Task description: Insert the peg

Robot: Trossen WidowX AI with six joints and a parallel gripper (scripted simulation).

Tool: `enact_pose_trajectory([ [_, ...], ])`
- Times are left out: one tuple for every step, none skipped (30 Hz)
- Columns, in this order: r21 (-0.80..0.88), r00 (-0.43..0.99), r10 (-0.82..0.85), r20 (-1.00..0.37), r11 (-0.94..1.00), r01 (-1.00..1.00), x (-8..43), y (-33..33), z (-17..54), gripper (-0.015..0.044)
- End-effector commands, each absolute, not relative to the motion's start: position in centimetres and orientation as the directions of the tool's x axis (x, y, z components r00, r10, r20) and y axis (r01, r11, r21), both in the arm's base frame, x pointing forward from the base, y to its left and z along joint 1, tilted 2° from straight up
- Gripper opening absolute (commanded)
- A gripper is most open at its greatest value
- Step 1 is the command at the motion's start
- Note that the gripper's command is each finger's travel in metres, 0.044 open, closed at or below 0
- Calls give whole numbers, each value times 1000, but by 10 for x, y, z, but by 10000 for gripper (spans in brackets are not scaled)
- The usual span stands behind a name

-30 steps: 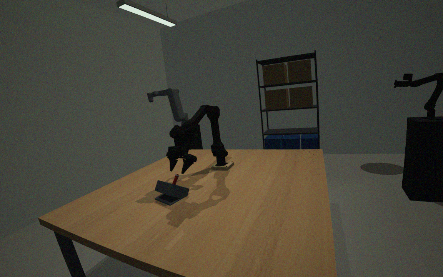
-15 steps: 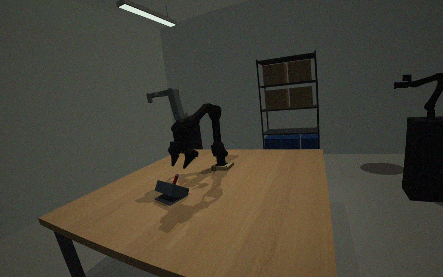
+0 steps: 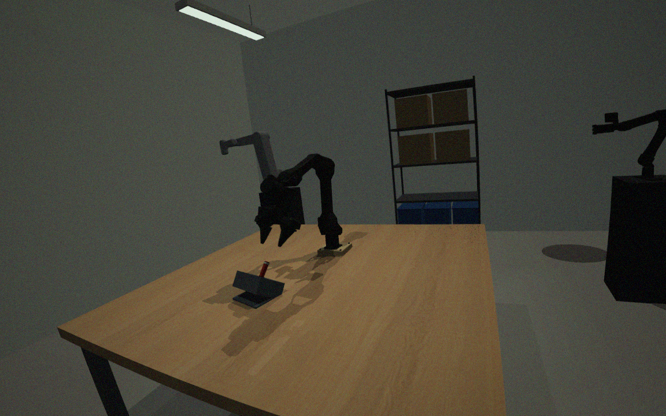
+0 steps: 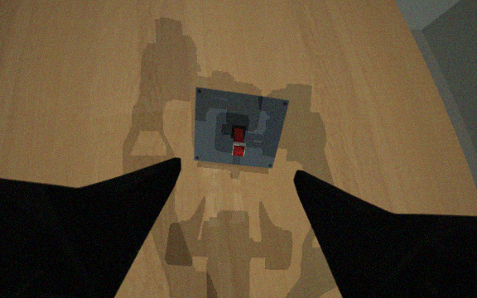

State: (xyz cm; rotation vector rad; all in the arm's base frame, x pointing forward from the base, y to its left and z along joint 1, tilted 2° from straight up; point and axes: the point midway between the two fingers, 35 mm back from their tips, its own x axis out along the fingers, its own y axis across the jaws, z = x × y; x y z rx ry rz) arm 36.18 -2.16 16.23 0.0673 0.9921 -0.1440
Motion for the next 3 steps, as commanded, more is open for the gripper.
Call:
enact_pose_trajectory([
  [-9,544,-94,-834,988,156,359,-21,170,440],
  [-9,544,-94,-834,988,156,359,-21,170,440],
  [-9,544,-94,-834,988,156,359,-21,170,440],
])
